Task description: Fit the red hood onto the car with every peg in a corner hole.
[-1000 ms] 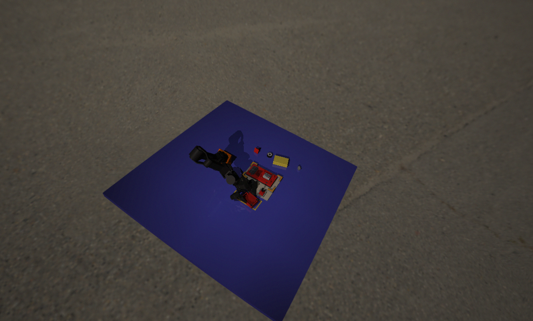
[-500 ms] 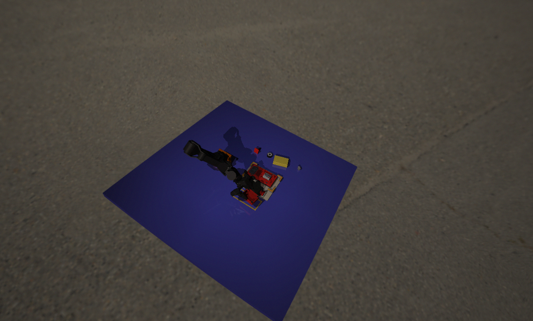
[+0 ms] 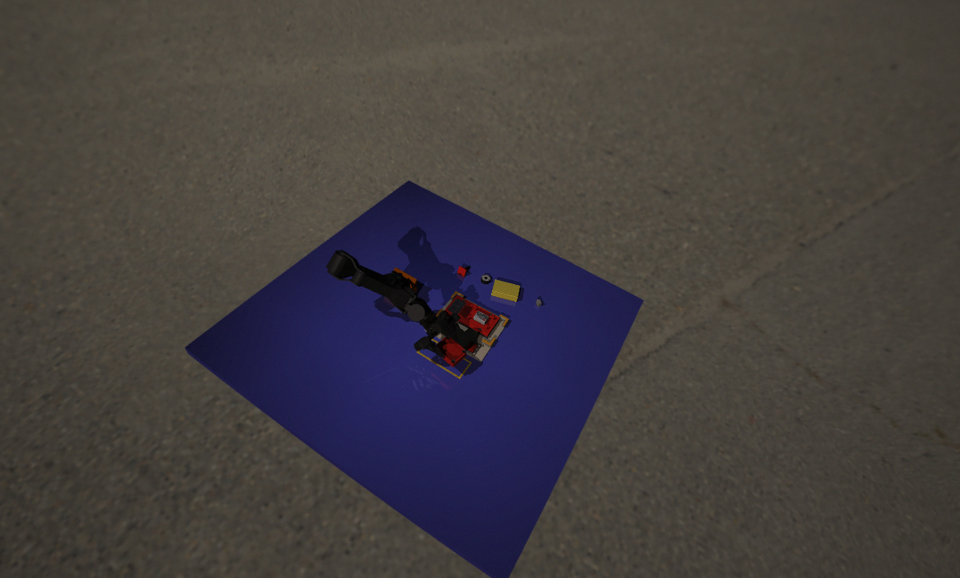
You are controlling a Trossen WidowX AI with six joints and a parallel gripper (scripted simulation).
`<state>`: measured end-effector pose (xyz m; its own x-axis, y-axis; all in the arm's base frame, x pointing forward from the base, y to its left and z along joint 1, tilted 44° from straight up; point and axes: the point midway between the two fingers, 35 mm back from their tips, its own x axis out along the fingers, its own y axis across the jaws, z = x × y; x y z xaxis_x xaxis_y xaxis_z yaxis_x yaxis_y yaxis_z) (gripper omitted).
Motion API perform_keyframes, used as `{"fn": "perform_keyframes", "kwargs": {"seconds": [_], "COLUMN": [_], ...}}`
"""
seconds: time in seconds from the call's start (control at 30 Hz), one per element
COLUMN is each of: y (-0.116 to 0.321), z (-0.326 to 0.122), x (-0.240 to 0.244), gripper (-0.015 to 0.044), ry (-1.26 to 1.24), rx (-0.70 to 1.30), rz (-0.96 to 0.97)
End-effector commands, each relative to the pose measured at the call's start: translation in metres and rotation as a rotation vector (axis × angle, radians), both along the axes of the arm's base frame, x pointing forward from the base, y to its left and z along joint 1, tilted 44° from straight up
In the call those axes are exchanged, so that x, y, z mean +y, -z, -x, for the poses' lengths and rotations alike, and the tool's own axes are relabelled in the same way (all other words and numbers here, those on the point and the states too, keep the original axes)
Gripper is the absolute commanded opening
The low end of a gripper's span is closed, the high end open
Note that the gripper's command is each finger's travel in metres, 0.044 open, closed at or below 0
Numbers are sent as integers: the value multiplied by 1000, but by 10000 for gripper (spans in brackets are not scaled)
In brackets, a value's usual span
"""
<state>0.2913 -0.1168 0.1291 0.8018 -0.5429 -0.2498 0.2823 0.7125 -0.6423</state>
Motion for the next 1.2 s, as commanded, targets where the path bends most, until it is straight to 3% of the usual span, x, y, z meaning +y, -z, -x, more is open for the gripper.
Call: {"fn": "perform_keyframes", "kwargs": {"seconds": [0.0,1.17], "y": [1,2], "z": [0,0], "x": [0,-1], "gripper": [0,0], "ry": [24,296], "rx": [-49,-644], "rz": [-70,-946]}}
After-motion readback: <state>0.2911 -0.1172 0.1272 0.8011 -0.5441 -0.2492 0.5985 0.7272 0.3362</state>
